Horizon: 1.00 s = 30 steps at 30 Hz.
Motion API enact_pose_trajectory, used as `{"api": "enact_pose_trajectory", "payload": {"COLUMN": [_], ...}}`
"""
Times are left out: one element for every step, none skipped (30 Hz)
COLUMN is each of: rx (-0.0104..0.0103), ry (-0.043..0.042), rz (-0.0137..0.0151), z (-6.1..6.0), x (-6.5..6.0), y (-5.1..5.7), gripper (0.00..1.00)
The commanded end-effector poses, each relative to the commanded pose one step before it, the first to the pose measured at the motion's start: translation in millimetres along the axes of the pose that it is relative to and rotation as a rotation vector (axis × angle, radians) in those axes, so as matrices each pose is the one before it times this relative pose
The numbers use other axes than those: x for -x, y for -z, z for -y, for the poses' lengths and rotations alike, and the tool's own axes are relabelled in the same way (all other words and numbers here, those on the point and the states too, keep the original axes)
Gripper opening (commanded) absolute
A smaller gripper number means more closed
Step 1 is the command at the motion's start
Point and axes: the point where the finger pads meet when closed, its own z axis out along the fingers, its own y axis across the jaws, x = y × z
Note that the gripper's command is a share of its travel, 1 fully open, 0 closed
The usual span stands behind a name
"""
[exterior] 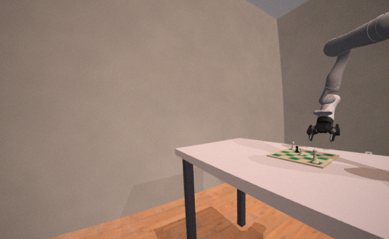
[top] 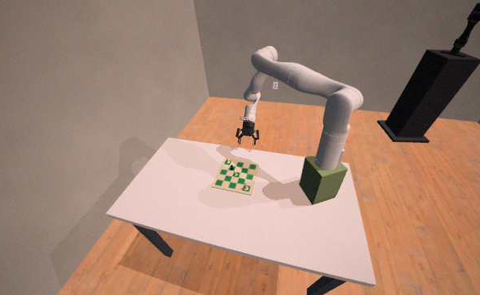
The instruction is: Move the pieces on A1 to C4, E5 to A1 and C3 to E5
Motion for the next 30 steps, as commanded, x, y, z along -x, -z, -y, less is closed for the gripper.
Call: {"api": "enact_pose_trajectory", "payload": {"rx": [0.00121,0.00000,0.00000,0.00000,0.00000,0.00000,0.00000,0.00000,0.00000,0.00000,0.00000,0.00000,0.00000,0.00000,0.00000,0.00000,0.00000,0.00000,0.00000,0.00000,0.00000,-0.00001,-0.00002,-0.00003,-0.00004,0.00000,0.00000,0.00000,0.00000,0.00000], "ry": [0.00112,0.00000,0.00000,0.00000,0.00000,0.00000,0.00000,0.00000,0.00000,0.00000,0.00000,0.00000,0.00000,0.00000,0.00000,0.00000,0.00000,0.00000,0.00000,0.00000,0.00000,-0.00001,-0.00002,-0.00004,-0.00004,0.00000,0.00000,0.00000,0.00000,0.00000], "rz": [0.00092,0.00000,0.00000,0.00000,0.00000,0.00000,0.00000,0.00000,0.00000,0.00000,0.00000,0.00000,0.00000,0.00000,0.00000,0.00000,0.00000,0.00000,0.00000,0.00000,0.00000,0.00000,-0.00001,-0.00002,-0.00002,0.00000,0.00000,0.00000,0.00000,0.00000], "z": [-0.67,0.00,0.00,0.00,0.00,0.00,0.00,0.00,0.00,0.00,0.00,0.00,0.00,0.00,0.00,0.00,0.00,0.00,0.00,0.00,0.00,0.02,0.05,0.08,0.13,0.17,0.21,0.25,0.29,0.32], "x": [-0.31,0.00,0.00,0.00,0.00,0.00,0.00,0.00,0.00,0.00,0.00,0.00,0.00,0.00,0.00,0.00,0.00,0.00,0.00,0.00,-0.04,-0.26,-0.66,-1.17,-1.75,-2.34,-2.93,-3.49,-3.97,-4.37], "y": [1.00,0.00,0.00,0.00,0.00,0.00,0.00,0.00,0.00,0.00,0.00,0.00,0.00,0.00,0.00,0.00,0.00,0.00,0.00,0.00,0.04,0.28,0.68,1.21,1.81,2.43,3.04,3.62,4.12,4.53], "gripper": [1.00,1.00,1.00,1.00,1.00,1.00,1.00,1.00,1.00,1.00,1.00,1.00,1.00,1.00,1.00,1.00,1.00,1.00,1.00,1.00,1.00,1.00,1.00,1.00,1.00,1.00,1.00,1.00,1.00,1.00]}}
